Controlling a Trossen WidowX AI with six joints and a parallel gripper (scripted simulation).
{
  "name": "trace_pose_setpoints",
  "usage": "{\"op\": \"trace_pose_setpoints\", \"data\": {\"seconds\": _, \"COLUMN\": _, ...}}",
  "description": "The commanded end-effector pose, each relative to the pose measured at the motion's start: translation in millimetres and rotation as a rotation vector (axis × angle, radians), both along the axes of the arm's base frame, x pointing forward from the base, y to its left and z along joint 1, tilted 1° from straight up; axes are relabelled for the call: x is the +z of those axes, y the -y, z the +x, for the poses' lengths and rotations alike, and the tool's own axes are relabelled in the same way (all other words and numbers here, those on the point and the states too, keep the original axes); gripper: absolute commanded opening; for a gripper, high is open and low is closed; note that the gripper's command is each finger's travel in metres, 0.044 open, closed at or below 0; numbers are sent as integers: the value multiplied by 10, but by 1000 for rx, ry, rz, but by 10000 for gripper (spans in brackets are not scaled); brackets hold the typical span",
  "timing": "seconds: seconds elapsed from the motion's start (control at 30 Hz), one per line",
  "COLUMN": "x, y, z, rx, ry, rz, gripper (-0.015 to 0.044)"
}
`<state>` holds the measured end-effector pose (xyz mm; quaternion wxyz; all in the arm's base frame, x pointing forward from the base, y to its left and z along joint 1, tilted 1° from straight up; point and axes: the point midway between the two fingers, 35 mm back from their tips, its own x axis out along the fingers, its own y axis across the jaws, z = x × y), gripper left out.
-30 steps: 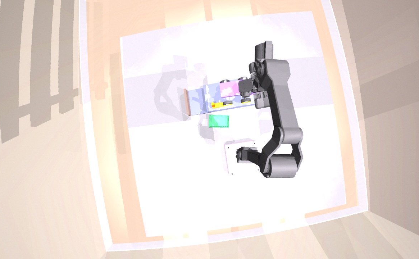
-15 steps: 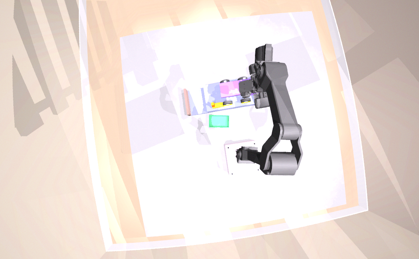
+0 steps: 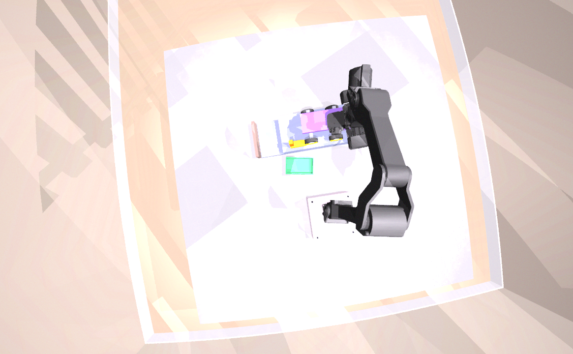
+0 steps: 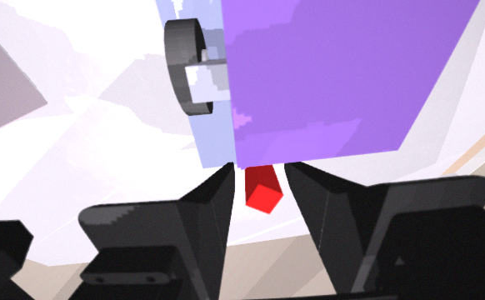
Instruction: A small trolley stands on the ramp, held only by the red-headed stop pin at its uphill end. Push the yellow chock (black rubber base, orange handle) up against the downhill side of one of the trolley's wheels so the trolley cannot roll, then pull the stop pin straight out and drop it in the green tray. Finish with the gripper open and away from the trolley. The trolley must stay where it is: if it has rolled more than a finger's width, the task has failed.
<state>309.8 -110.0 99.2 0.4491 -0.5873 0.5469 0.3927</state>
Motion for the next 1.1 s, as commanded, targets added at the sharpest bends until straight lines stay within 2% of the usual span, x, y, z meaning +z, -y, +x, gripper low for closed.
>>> {"op": "trace_pose_setpoints", "data": {"seconds": 0.0, "x": 5, "y": 0, "z": 2, "rx": 0, "ry": 1, "rz": 0, "gripper": 111}}
{"op": "trace_pose_setpoints", "data": {"seconds": 0.33, "x": 5, "y": 0, "z": 2, "rx": 0, "ry": 1, "rz": 0, "gripper": 45}}
{"op": "trace_pose_setpoints", "data": {"seconds": 0.4, "x": 10, "y": -1, "z": 1, "rx": 0, "ry": 0, "rz": 0, "gripper": 0}}
{"op": "trace_pose_setpoints", "data": {"seconds": 1.07, "x": 144, "y": -26, "z": -23, "rx": 4, "ry": -3, "rz": 3, "gripper": 0}}
